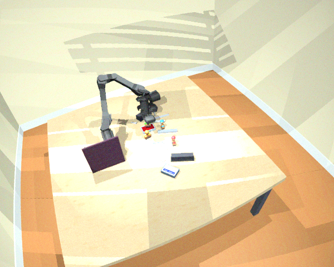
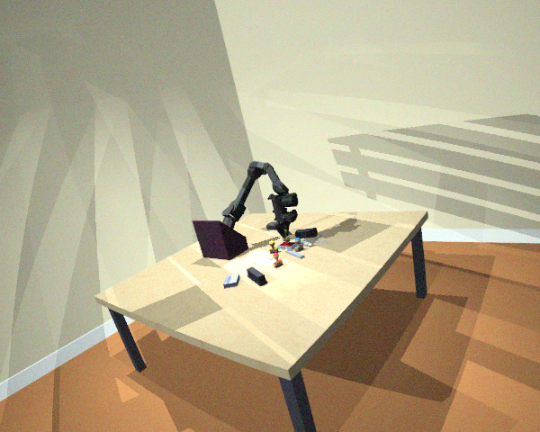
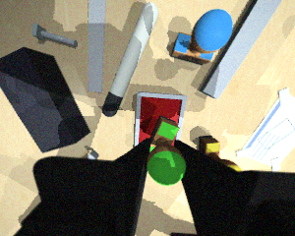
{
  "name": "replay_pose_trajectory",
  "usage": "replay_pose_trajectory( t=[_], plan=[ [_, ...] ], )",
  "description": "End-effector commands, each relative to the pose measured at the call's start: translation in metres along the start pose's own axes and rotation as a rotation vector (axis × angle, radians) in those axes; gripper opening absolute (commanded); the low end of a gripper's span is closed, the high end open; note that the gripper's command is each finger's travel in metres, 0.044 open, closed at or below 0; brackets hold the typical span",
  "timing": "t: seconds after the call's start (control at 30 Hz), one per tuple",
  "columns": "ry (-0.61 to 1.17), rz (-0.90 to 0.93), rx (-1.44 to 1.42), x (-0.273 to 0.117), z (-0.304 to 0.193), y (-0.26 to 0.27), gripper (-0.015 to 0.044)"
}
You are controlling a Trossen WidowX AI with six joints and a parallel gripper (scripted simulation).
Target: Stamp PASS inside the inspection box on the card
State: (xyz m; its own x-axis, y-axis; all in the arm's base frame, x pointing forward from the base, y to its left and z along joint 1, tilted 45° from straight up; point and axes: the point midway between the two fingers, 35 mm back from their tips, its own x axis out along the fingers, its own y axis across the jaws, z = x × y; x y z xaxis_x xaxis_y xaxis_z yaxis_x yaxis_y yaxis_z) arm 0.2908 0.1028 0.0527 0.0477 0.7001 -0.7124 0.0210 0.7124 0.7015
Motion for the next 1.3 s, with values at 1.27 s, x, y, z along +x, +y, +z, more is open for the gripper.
replay_pose_trajectory(
  t=[1.27],
  plan=[
    [0.001, 0.005, -0.002, 0.019, -0.001, 0.001, 0.0000]
  ],
)
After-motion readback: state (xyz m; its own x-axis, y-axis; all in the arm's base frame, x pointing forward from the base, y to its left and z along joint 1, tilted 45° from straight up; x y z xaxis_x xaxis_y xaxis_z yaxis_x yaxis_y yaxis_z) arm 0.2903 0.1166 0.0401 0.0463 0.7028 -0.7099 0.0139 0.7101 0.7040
